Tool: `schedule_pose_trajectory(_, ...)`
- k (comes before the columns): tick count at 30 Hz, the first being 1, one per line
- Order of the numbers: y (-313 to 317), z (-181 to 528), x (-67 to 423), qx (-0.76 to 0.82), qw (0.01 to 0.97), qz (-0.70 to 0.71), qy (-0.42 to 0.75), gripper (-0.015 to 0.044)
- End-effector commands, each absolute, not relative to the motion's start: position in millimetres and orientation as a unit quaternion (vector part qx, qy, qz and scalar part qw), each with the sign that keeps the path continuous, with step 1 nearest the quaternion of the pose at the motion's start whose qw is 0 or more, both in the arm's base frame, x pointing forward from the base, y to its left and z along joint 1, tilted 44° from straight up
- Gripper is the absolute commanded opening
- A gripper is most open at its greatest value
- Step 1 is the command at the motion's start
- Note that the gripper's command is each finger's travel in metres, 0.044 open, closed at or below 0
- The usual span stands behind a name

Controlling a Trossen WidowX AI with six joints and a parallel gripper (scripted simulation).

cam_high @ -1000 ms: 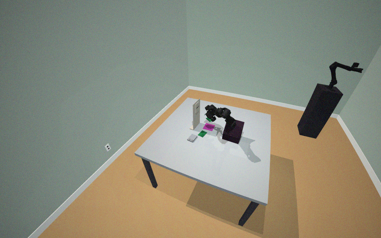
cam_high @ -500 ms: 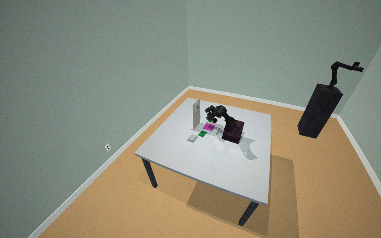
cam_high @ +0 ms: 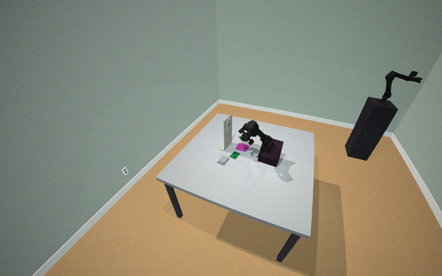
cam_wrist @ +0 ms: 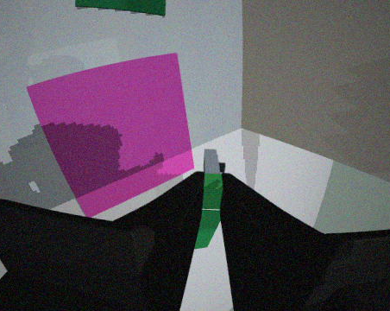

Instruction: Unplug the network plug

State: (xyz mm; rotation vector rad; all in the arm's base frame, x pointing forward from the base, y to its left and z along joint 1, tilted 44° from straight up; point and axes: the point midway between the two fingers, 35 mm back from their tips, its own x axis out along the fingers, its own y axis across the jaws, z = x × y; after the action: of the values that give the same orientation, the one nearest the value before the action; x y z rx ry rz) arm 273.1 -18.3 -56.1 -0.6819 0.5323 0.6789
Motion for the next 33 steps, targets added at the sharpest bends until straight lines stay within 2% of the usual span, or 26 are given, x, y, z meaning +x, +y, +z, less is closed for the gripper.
schedule_pose_trajectory(1,-12,-64,271,-0.319,0.848,0.343,0.248,0.0000)
schedule_pose_trajectory(33,5,-85,271,-0.313,0.844,0.356,0.249,0.0000)
